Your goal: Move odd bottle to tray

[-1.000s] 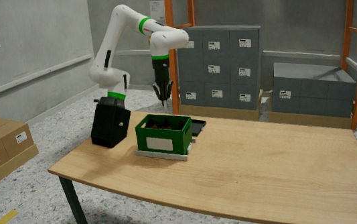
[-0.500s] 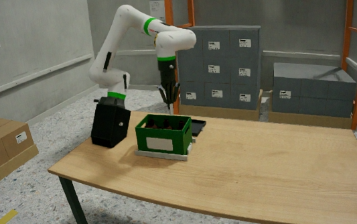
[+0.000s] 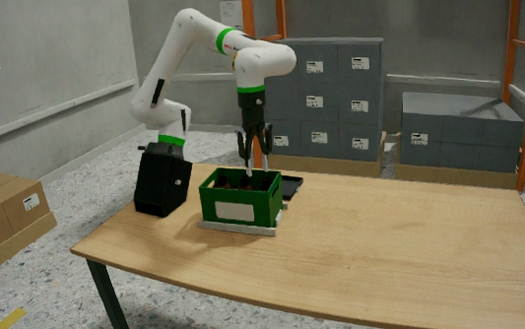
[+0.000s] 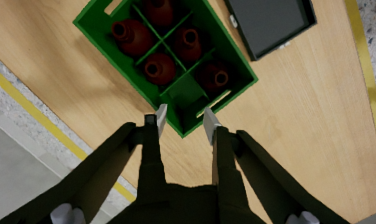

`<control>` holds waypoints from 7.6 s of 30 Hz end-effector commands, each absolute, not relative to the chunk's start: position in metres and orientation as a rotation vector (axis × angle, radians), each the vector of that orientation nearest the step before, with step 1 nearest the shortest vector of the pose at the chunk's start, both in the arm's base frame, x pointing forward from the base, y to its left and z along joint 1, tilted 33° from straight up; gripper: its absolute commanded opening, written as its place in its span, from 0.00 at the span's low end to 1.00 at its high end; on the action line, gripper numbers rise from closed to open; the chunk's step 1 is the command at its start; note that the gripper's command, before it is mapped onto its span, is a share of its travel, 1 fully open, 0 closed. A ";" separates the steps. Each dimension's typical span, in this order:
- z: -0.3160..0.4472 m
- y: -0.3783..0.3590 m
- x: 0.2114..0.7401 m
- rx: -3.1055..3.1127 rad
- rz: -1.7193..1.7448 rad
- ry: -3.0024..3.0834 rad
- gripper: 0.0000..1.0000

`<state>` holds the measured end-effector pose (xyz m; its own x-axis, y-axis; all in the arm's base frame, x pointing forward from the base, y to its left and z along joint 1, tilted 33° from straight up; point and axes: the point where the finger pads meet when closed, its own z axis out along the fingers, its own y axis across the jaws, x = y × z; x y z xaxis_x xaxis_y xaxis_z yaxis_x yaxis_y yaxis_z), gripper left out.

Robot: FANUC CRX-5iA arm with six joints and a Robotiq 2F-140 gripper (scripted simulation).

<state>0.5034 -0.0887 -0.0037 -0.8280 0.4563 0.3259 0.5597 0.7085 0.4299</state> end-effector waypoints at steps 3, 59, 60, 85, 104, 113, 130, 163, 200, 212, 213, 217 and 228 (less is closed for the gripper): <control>-0.003 -0.089 0.504 -0.819 -0.779 -2.721 0.44; -0.021 -0.078 0.504 -0.818 -0.780 -2.721 0.44; -0.022 -0.077 0.504 -0.818 -0.780 -2.721 0.44; -0.038 -0.067 0.505 -0.818 -0.780 -2.721 0.44; -0.039 -0.066 0.505 -0.818 -0.780 -2.721 0.44; -0.039 -0.066 0.505 -0.818 -0.780 -2.721 0.44; -0.039 -0.066 0.505 -0.818 -0.780 -2.721 0.44; -0.039 -0.067 0.505 -0.818 -0.780 -2.721 0.44; -0.044 -0.064 0.505 -0.818 -0.780 -2.721 0.44; -0.053 -0.058 0.505 -0.818 -0.780 -2.721 0.44; -0.054 -0.057 0.505 -0.818 -0.780 -2.721 0.44; -0.058 -0.054 0.504 -0.818 -0.780 -2.721 0.44; -0.067 -0.048 0.504 -0.818 -0.780 -2.721 0.44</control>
